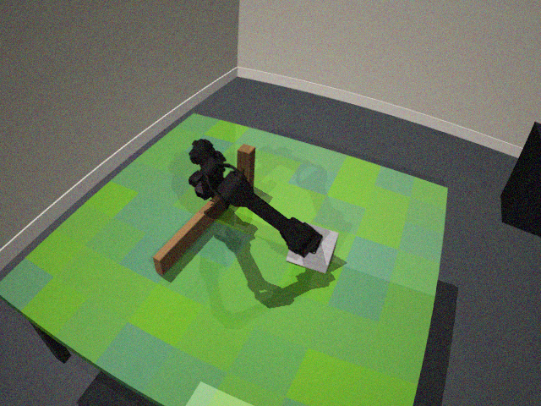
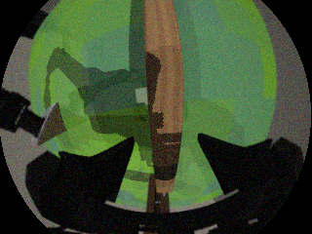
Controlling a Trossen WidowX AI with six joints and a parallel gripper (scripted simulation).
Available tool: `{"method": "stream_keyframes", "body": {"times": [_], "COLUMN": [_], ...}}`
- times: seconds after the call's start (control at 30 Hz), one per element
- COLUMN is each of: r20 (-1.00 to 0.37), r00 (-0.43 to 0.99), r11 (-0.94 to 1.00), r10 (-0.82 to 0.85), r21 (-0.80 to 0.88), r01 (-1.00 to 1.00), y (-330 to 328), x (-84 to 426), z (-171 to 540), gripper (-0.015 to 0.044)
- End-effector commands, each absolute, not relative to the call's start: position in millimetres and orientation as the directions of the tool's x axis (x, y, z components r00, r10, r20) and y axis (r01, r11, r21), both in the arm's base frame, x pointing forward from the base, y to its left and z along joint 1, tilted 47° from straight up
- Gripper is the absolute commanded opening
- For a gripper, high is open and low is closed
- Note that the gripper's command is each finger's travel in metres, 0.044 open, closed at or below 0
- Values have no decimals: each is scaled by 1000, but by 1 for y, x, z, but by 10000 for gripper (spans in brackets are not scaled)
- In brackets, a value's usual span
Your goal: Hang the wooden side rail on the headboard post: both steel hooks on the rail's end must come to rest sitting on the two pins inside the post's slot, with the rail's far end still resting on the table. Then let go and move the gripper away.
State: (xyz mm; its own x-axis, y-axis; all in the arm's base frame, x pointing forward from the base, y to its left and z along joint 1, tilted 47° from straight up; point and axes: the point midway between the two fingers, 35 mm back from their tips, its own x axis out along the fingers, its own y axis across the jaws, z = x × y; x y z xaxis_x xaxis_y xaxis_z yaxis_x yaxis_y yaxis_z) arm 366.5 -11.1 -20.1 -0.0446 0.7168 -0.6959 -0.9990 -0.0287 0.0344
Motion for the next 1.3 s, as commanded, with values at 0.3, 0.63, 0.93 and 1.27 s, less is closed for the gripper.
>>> {"method": "stream_keyframes", "body": {"times": [0.3,0.63,0.93,1.27], "r20": [-690,-690,-690,-690], "r00": [-47,-47,-47,-47], "r11": [-26,-26,-26,-26], "r10": [722,722,722,722], "r21": [41,41,41,41], "r01": [-999,-999,-999,-999], "y": [5,5,5,5], "x": [362,362,362,362], "z": [-35,-35,-35,-35], "gripper": [440,230,72,0]}}
